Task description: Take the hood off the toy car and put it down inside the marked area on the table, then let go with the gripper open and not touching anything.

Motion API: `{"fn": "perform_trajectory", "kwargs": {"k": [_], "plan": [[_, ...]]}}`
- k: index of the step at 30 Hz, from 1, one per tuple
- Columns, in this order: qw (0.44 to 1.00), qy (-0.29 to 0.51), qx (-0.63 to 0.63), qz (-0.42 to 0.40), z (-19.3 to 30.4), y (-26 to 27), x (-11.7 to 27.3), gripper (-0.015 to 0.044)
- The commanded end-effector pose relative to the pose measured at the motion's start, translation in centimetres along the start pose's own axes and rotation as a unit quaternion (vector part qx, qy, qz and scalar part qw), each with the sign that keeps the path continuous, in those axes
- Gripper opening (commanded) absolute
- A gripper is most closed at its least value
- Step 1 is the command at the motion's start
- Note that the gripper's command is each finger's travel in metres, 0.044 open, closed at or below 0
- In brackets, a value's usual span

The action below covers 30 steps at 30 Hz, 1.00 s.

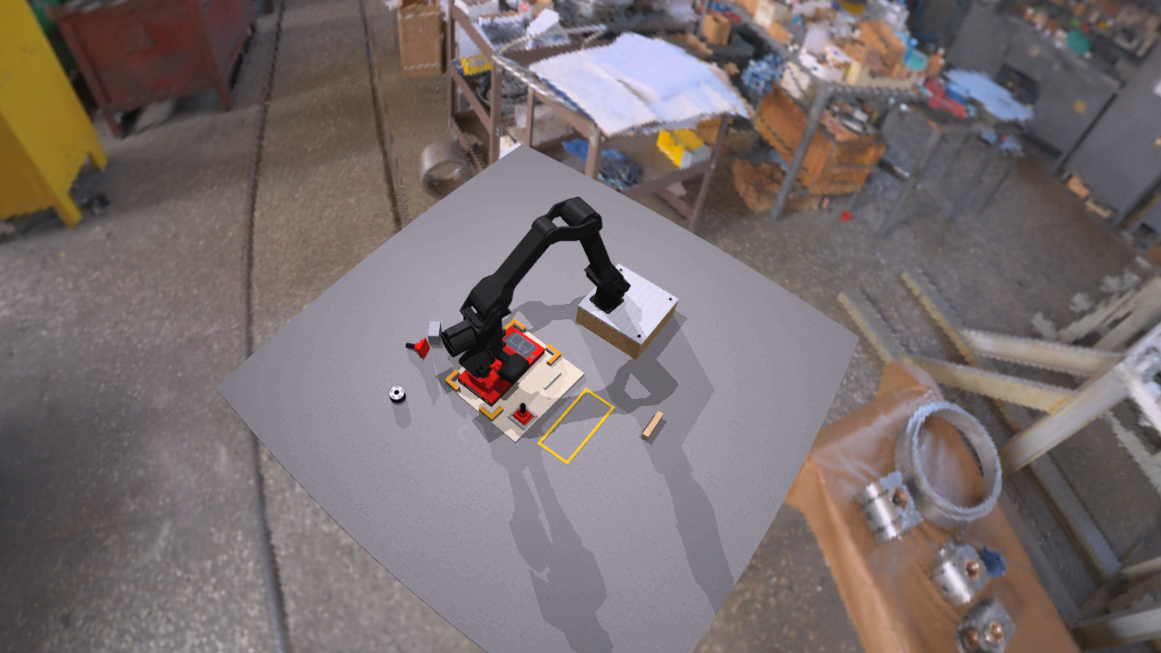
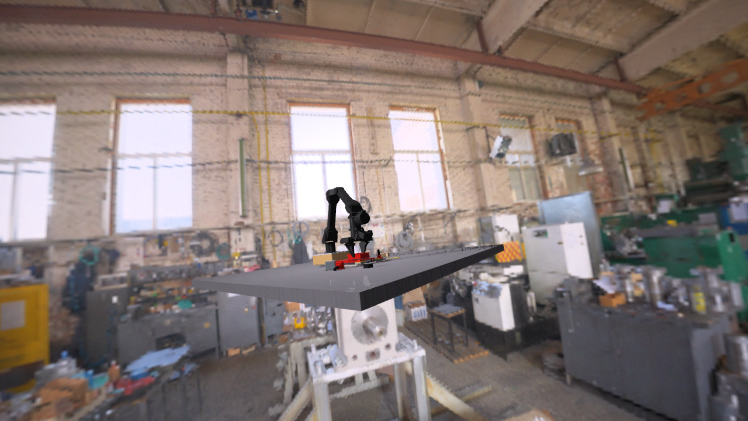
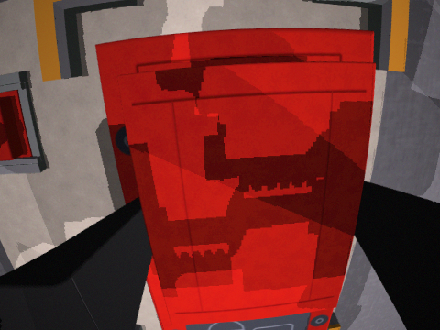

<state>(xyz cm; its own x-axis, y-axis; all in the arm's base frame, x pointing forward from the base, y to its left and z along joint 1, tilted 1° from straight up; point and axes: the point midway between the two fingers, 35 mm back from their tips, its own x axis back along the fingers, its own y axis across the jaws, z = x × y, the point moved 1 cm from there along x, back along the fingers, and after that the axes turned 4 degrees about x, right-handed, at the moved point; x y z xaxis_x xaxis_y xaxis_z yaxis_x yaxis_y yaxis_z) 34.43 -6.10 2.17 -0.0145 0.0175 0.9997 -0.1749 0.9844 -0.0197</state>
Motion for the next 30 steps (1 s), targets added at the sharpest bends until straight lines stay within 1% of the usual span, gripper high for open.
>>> {"fn": "perform_trajectory", "kwargs": {"k": [1,30], "plan": [[1.0,-0.003,0.0,0.001,-0.1,0.0,0.5,0.0],[1.0,-0.002,0.0,0.001,-0.1,0.0,2.5,0.0]]}}
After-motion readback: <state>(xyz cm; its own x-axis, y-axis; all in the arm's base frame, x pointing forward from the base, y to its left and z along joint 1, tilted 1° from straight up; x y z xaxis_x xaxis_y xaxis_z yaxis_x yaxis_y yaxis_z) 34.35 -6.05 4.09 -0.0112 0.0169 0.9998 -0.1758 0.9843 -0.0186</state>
